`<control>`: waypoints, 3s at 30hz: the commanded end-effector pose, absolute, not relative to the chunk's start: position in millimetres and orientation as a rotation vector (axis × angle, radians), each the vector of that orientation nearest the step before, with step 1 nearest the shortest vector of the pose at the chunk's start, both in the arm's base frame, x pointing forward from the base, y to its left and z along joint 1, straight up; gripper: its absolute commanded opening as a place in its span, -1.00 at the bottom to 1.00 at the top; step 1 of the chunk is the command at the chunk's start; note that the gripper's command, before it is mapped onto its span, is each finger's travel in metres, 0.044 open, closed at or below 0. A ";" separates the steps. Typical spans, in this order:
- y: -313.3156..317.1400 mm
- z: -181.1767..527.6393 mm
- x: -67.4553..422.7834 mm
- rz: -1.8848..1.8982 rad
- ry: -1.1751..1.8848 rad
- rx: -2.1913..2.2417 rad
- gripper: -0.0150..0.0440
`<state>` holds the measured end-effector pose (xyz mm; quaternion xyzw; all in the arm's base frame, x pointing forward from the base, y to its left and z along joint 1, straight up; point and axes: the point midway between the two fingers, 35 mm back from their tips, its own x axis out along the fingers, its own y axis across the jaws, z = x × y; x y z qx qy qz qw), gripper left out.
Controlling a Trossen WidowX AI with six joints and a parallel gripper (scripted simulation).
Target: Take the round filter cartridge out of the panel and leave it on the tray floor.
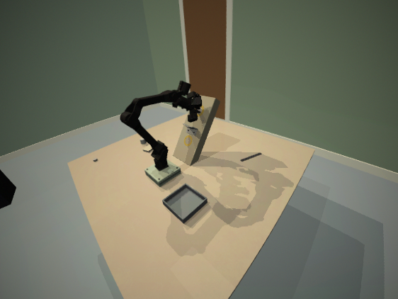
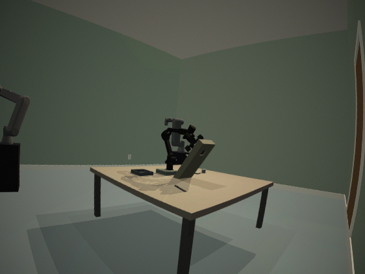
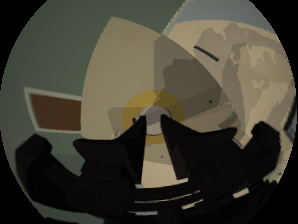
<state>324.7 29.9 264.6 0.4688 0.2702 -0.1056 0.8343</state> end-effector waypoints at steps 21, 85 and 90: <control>32.2 258.6 333.7 -0.281 0.566 1.191 -0.49; 25.0 304.5 264.2 -0.286 0.571 1.189 -0.49; 24.9 305.0 263.2 -0.285 0.572 1.189 -0.49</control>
